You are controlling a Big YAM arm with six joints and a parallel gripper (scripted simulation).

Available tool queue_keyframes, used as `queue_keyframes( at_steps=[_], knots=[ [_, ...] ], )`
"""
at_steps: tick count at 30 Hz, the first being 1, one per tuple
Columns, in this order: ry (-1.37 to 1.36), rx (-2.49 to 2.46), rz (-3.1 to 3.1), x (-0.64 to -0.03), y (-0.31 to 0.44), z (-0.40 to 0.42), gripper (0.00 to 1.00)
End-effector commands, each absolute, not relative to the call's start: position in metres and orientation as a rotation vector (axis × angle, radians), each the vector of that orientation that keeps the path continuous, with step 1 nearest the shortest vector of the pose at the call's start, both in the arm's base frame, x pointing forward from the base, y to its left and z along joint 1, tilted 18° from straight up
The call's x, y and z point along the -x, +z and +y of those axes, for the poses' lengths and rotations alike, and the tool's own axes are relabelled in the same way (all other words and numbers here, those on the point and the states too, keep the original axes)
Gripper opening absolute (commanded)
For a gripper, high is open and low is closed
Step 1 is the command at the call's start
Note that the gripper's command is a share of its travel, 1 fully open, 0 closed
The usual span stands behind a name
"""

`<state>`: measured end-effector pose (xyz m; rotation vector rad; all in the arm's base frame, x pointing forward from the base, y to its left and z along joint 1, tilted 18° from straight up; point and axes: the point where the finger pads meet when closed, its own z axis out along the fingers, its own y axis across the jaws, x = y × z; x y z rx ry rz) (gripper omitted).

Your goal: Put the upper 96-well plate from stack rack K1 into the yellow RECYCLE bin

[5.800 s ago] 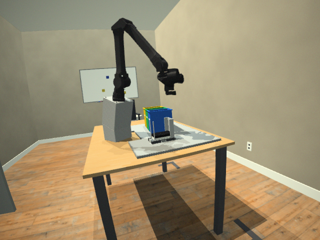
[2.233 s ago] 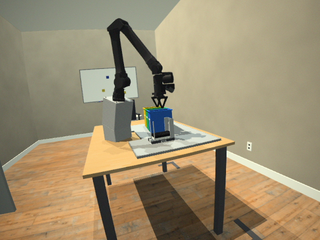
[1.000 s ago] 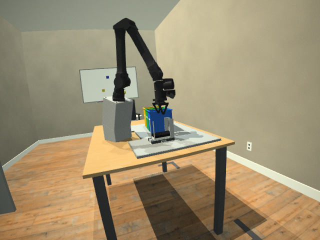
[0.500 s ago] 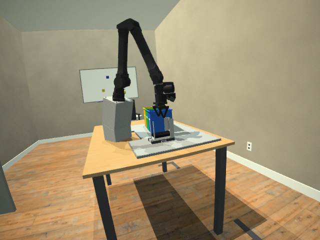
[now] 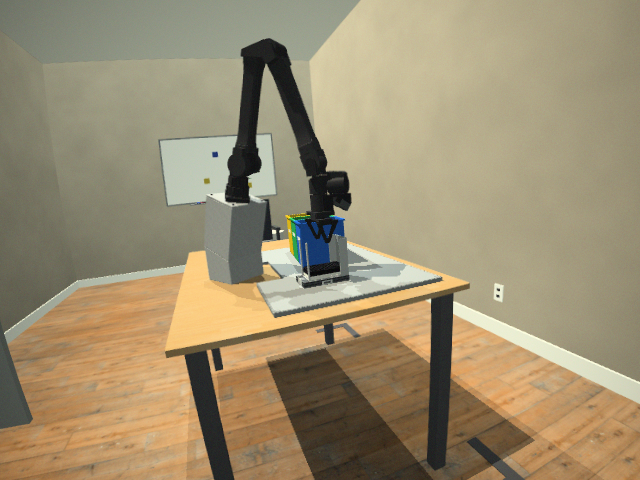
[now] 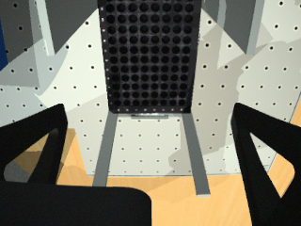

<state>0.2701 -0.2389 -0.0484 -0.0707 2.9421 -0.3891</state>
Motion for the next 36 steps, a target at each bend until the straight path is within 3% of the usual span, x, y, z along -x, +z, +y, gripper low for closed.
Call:
queue_keyframes(
  at_steps=[1,36],
  knots=[
    [-0.403,0.067,2.929,-0.277,-0.052,-0.252,1.0],
    [-0.395,0.068,2.937,-0.281,-0.105,-0.262,1.0]
  ],
)
